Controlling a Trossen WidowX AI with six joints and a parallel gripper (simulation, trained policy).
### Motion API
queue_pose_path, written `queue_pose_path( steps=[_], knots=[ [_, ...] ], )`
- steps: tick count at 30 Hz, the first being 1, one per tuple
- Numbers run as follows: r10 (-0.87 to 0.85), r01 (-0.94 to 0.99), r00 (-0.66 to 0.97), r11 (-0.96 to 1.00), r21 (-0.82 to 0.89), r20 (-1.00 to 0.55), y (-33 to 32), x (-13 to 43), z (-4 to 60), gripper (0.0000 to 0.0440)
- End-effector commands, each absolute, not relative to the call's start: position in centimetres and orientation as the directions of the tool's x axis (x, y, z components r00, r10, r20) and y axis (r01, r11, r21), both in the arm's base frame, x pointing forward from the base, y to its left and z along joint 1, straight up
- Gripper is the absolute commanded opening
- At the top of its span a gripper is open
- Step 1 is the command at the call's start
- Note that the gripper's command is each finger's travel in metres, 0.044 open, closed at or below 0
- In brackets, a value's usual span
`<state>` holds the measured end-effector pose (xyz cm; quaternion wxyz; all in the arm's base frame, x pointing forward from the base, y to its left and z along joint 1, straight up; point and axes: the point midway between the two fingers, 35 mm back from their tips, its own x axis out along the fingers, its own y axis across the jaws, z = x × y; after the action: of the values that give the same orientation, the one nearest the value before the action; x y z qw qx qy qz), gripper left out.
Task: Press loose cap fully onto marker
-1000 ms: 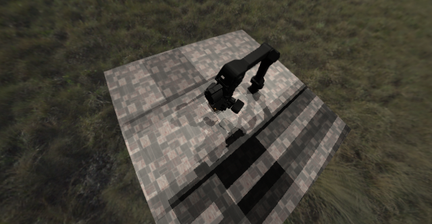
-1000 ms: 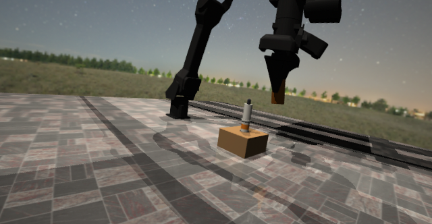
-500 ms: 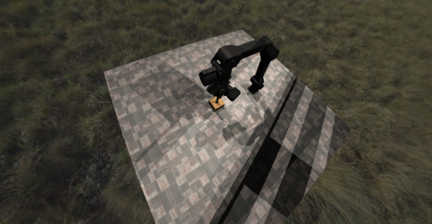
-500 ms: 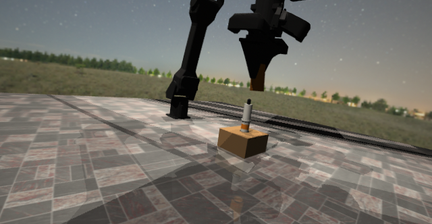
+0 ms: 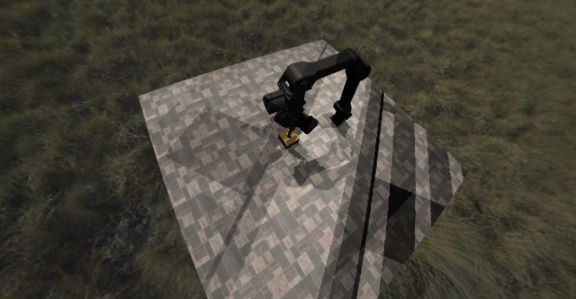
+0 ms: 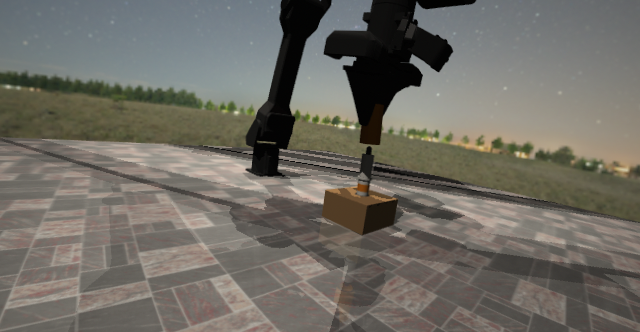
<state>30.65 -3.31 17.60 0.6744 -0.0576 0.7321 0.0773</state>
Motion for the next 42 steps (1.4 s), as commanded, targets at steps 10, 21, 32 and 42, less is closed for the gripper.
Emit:
queue_pose_path(
  steps=[10,21,32,42],
  knots=[
    [0.044,-0.198,-0.128,0.978,0.069,-0.991,-3.4,30.4,14.6,0.0000],
    [0.048,-0.207,-0.145,0.975,0.078,-0.988,-3.5,30.3,13.3,0.0000],
    [0.048,-0.252,-0.157,0.964,0.086,-0.987,-3.4,30.3,10.9,0.0003],
    [0.045,-0.267,-0.158,0.960,0.087,-0.986,-3.4,30.2,10.3,0.0011]
  ],
)
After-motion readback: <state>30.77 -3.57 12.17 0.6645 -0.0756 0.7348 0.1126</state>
